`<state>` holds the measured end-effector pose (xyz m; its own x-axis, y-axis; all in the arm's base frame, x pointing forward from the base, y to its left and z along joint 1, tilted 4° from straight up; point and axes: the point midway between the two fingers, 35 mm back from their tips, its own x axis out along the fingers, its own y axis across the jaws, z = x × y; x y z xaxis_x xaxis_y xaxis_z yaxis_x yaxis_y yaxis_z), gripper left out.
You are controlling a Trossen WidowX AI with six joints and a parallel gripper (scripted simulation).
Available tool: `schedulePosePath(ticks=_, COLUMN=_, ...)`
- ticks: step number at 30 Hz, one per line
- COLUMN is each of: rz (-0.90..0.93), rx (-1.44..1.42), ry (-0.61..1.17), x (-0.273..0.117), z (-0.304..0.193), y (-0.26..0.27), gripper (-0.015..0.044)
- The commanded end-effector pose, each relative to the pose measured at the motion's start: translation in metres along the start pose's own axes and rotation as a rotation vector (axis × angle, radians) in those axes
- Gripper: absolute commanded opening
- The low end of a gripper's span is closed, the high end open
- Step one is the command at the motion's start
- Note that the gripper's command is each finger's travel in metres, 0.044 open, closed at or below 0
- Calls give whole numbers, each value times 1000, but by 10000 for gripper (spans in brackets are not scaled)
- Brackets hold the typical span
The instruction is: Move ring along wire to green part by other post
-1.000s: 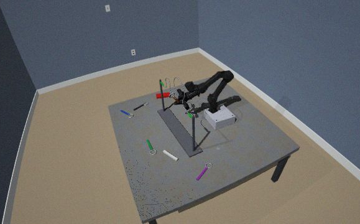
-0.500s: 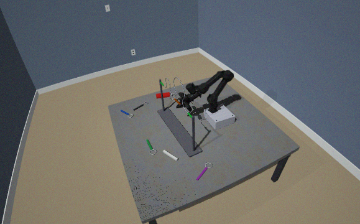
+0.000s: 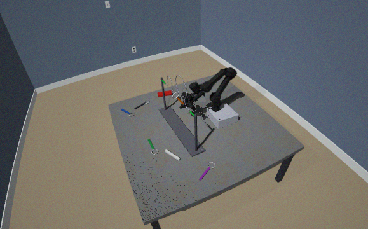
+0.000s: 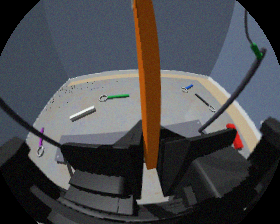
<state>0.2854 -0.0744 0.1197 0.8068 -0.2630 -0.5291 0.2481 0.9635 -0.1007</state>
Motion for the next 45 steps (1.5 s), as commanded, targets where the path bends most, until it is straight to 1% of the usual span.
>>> schedulePosePath(ticks=1, rz=3, rx=18, ry=-6, x=-2, z=2, y=5, gripper=-150)
schedulePosePath(ticks=12, rz=31, rx=66, ry=-1, x=-4, z=2, y=22, gripper=-150)
schedulePosePath(ticks=22, rz=90, rx=168, ry=11, x=-8, z=4, y=45, gripper=-150)
schedulePosePath(ticks=33, rz=199, rx=354, ry=33, x=-17, z=13, y=78, gripper=-150)
schedulePosePath(ticks=45, rz=342, rx=602, ry=63, x=-33, z=33, y=114, gripper=-150)
